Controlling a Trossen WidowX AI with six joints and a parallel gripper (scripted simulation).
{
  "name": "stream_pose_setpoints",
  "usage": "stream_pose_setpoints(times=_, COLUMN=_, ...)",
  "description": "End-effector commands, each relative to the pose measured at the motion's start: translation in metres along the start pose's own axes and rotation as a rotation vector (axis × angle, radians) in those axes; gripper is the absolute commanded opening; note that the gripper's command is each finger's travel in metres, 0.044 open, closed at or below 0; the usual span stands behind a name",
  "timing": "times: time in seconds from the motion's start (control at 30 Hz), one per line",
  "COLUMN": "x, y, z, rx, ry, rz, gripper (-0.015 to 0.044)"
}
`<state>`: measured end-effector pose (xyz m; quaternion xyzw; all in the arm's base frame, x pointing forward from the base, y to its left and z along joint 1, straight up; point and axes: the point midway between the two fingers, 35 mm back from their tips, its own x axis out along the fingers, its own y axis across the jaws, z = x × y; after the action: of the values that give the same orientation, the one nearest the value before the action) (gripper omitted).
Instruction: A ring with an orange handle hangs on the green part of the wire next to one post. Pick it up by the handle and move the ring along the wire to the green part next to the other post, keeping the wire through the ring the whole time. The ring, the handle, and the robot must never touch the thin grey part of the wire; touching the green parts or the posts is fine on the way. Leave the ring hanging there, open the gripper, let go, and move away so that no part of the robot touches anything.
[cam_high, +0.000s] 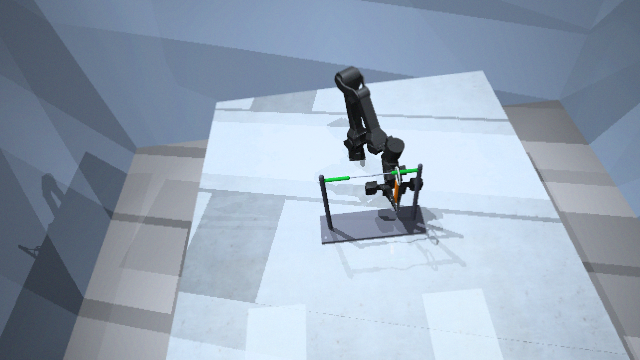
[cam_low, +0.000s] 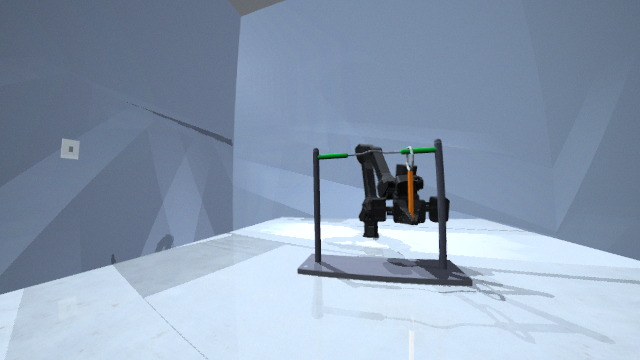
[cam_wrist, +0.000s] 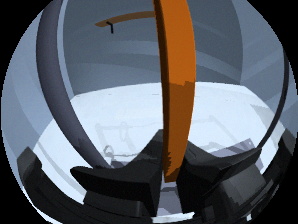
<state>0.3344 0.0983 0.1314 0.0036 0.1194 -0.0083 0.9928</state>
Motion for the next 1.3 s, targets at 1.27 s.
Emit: stream_pose_setpoints(times=1.27, x=-0.05, y=0.0, z=-0.001, rx=0.006, ry=0.004, rz=-0.003, gripper=0.016)
